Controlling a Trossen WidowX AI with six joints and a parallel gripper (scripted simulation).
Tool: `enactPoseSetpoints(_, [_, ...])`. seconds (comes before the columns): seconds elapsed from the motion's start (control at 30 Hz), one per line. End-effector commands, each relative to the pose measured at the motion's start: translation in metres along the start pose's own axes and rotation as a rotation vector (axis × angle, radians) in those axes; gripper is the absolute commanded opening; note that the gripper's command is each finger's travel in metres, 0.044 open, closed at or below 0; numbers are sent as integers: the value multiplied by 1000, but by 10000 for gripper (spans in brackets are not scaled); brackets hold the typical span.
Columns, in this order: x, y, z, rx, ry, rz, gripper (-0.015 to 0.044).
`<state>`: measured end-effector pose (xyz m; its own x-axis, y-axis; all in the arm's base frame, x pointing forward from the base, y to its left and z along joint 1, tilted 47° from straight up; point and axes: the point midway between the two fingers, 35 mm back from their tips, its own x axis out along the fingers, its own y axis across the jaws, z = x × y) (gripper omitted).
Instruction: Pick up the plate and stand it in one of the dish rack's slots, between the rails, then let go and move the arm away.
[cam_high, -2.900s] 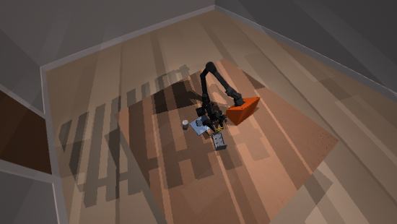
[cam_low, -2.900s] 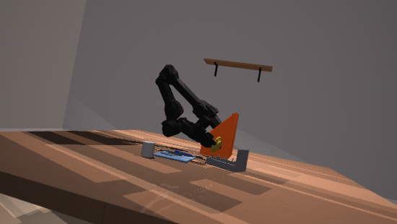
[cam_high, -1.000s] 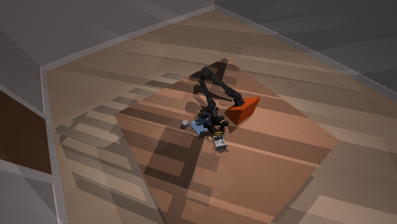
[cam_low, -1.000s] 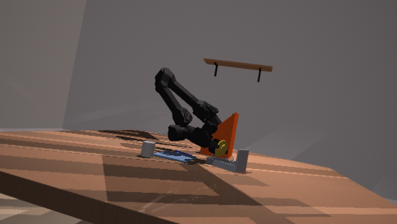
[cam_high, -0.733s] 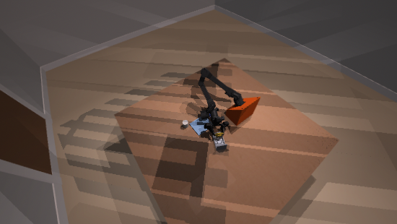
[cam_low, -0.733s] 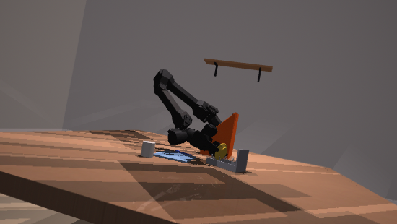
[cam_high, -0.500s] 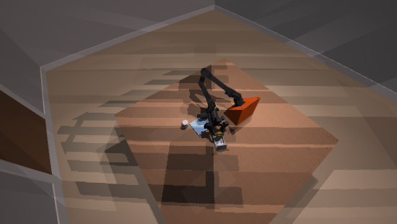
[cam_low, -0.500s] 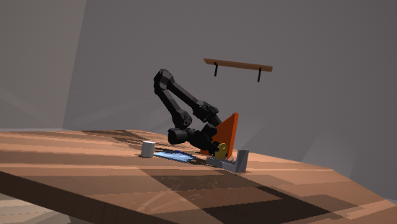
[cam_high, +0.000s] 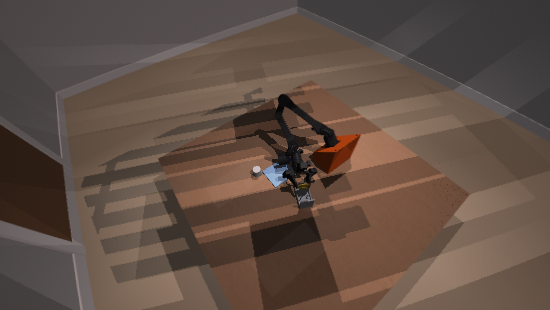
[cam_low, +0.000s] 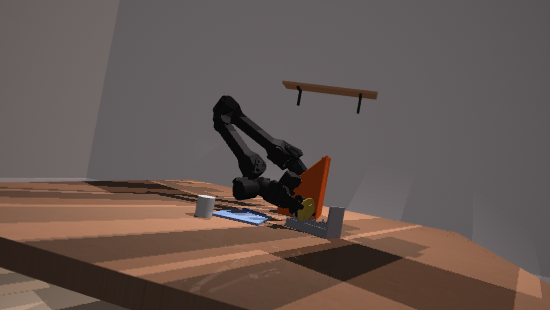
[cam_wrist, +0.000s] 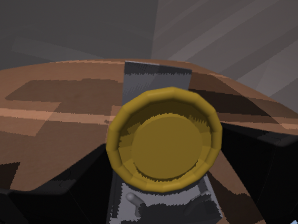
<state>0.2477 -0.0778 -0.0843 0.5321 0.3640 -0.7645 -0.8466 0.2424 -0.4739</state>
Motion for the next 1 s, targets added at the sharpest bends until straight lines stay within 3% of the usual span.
enactPoseSetpoints(0.0, [0, 0, 0, 0, 0, 0, 400])
enactPoseSetpoints(0.27, [0, -1, 6, -9, 8, 14, 400])
enactPoseSetpoints(0.63, [-20, -41, 108, 7, -15, -1, 400])
enactPoseSetpoints(0.97, [-16, -38, 110, 166, 49, 77, 400])
